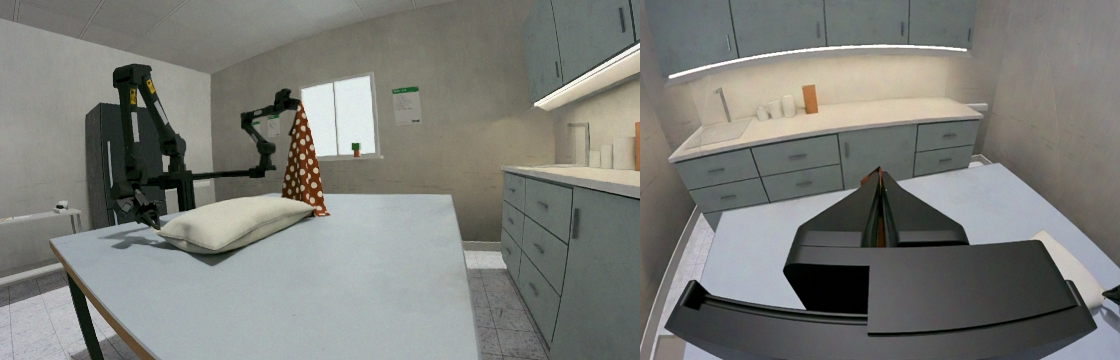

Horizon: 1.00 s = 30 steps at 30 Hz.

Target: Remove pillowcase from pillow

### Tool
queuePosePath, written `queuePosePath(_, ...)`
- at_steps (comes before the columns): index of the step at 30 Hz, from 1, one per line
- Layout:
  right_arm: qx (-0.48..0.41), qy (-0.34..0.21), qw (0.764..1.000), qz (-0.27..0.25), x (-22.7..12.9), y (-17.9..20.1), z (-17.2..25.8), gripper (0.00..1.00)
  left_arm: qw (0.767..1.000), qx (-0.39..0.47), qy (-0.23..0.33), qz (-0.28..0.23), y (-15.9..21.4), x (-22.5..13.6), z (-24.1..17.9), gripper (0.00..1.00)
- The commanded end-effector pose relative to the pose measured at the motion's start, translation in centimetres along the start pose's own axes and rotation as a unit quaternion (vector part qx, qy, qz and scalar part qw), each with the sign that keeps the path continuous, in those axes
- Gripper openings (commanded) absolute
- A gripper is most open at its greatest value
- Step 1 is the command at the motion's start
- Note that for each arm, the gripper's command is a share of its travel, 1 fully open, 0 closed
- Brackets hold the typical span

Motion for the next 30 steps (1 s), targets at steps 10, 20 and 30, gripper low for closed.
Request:
queuePosePath(10,0.001,-0.001,1.000,-0.011,-0.3,-0.8,0.0,0.02,0.998,-0.006,-0.048,-0.052,-4.4,-1.2,2.7,0.02)
queuePosePath(20,0.001,-0.001,1.000,-0.011,-0.3,-0.8,0.0,0.02,0.995,-0.005,-0.099,-0.031,-2.6,-2.5,5.4,0.02)
queuePosePath(30,0.001,-0.001,1.000,-0.011,-0.3,-0.8,0.0,0.02,0.993,-0.002,-0.107,-0.043,-3.3,-2.7,5.6,0.02)
Point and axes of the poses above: on each arm, the point where the finger pads meet when closed, its own x axis out along the fingers, its own z axis across the jaws, y = z × x, the point moved 10 cm from there along -x, back along the fingers
